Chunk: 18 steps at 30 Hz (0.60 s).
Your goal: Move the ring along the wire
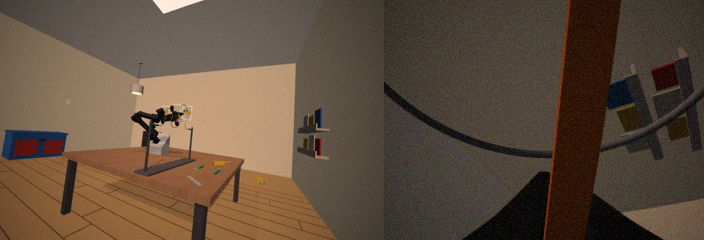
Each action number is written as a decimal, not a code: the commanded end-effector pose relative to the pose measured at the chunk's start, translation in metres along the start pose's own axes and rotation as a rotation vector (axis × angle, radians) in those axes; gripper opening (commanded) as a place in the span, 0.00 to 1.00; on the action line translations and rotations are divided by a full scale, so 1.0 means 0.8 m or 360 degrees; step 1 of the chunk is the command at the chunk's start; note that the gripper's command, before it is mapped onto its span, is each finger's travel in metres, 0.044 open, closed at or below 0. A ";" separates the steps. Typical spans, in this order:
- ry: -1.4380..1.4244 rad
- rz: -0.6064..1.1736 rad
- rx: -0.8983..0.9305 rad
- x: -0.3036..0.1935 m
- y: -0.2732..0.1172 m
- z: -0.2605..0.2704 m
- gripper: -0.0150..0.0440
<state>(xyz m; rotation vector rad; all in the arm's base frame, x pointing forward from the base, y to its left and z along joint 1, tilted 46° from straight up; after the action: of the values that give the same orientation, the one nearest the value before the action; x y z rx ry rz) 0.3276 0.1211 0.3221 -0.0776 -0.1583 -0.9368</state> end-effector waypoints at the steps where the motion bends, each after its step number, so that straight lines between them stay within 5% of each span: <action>1: 0.0007 -0.0010 0.0028 0.002 0.000 0.011 0.00; 18: 0.0004 -0.0006 0.0026 0.002 0.001 0.022 0.00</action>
<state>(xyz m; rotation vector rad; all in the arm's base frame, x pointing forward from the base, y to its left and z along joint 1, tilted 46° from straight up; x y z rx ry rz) 0.3273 0.1230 0.3339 -0.0630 -0.1473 -0.9349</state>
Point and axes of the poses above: the point midway between the two fingers, 35 mm back from their tips, its own y axis out along the fingers, its own z axis across the jaws, x = y × z, the point moved 2 cm from there along -y, back along the fingers, and after that the axes turned 4 degrees about y, right-handed, at the moved point
